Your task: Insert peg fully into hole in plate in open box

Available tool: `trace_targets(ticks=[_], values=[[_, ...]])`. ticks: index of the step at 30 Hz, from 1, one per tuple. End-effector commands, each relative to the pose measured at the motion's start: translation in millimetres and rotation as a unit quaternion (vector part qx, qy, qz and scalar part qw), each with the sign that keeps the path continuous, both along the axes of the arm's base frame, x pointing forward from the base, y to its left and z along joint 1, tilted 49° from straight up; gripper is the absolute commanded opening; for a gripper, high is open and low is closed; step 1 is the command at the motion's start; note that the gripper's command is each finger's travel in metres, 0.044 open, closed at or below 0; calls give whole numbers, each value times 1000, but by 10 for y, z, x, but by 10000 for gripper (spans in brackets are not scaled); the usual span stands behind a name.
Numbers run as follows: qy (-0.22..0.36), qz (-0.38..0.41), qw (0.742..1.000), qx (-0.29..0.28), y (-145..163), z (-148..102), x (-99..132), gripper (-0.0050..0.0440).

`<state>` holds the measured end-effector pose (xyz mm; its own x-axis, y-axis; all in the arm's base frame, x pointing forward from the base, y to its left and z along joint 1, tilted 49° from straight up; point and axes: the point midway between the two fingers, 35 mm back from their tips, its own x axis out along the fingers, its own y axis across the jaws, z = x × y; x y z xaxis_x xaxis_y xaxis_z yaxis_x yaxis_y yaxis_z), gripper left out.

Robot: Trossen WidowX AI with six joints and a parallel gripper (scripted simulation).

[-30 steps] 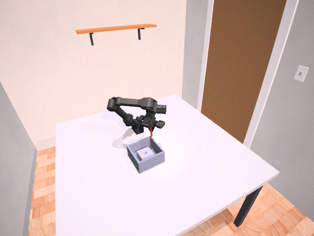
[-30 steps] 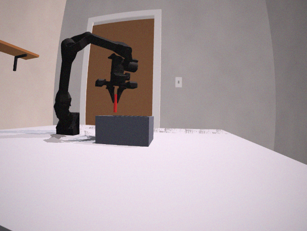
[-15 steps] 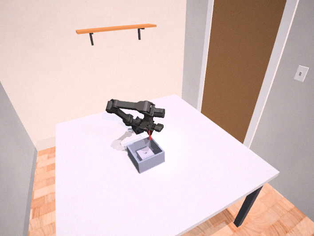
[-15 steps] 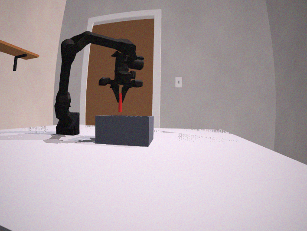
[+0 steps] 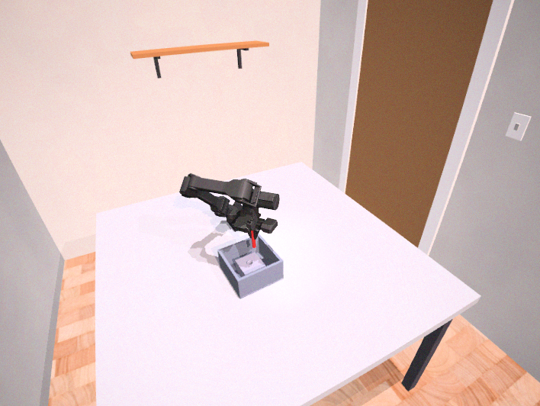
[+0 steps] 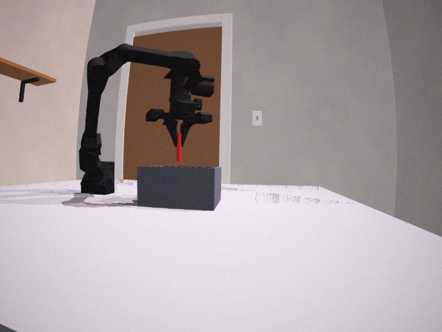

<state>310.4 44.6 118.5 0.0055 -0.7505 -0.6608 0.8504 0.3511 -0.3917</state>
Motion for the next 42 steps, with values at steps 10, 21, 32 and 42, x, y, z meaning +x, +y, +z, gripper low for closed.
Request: trace_targets(ticks=[10, 21, 32, 42], values=[[-4, 10, 1000, -9, -205, 238, 175, 0], [-5, -19, 1000, -2, -388, 68, 176, 0], [-7, -23, 1000, 1, -475, 1, 202, 0], [-5, -22, 1000, -2, -535, -40, 201, 0]])
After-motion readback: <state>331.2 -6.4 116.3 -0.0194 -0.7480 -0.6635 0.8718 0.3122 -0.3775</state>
